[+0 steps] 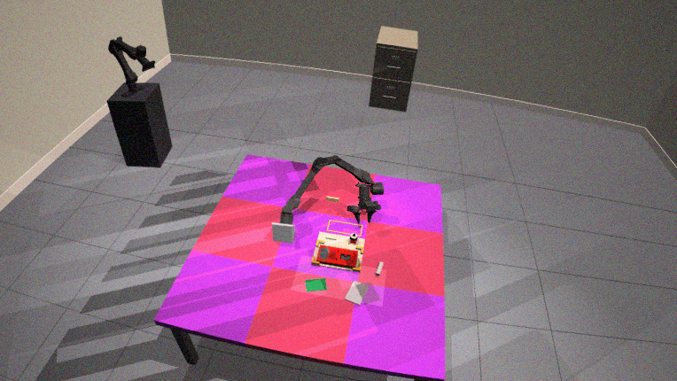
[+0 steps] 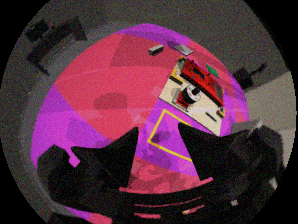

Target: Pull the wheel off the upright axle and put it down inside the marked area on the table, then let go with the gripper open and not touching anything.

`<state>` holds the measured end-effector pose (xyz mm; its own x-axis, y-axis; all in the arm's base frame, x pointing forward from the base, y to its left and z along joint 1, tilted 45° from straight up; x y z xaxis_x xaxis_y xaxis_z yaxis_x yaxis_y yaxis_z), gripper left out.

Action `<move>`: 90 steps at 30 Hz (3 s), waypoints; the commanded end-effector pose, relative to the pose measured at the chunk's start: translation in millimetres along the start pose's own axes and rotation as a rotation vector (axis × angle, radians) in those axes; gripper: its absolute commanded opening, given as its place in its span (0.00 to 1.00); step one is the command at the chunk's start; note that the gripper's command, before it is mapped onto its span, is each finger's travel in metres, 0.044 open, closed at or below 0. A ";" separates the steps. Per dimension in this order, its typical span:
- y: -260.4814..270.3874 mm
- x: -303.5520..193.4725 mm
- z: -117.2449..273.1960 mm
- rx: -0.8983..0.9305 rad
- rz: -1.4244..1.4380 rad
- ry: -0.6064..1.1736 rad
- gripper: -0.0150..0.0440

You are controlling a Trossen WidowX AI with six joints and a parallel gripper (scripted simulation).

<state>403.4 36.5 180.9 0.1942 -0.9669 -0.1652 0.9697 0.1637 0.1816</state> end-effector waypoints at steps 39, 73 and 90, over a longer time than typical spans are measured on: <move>-86.0 140.2 -60.8 -0.102 -0.622 0.579 0.76; -84.9 127.6 -75.6 -0.106 -0.613 0.579 0.25; -85.3 130.8 -71.0 -0.106 -0.615 0.579 0.25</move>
<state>357.7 -85.4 72.2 -0.3489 -0.6436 -0.6813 0.9332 -0.3054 -0.1894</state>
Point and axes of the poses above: the point midway between the two fingers, 35 mm back from their tips, its own z axis back along the fingers, its own y axis across the jaws, x = y × z, the point moved 9 cm from there along z, back along the fingers, and after that the axes turned 13 degrees about -z, right-handed, at the moved point
